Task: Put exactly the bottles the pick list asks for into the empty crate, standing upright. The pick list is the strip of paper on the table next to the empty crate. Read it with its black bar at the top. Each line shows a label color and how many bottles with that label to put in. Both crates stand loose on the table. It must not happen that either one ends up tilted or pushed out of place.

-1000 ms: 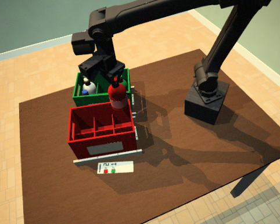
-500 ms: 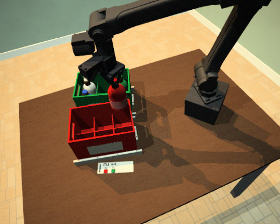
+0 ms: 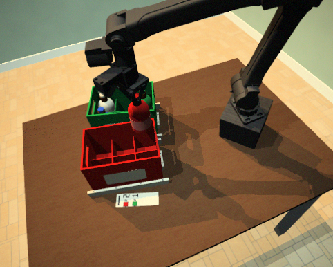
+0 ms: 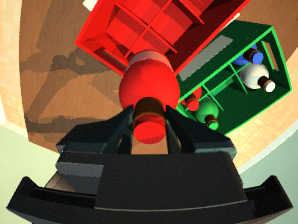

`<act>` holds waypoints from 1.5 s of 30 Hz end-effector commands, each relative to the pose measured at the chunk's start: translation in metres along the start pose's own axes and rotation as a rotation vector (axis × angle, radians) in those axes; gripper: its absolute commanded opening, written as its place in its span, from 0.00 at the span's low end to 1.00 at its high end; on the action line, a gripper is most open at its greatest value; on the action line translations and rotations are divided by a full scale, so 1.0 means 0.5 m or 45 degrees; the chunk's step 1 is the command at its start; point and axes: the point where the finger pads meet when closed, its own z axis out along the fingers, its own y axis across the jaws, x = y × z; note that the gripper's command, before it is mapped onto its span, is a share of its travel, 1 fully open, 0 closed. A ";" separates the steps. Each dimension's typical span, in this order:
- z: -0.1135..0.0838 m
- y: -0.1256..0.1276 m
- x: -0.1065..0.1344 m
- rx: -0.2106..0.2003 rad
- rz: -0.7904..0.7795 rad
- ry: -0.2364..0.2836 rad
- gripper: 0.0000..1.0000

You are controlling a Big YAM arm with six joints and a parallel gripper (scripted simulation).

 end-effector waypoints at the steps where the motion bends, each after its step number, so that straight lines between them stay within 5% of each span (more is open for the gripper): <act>1: -0.043 0.003 -0.018 0.061 -0.011 -0.057 0.00; 45: -0.035 -0.001 -0.015 0.058 -0.012 -0.054 0.00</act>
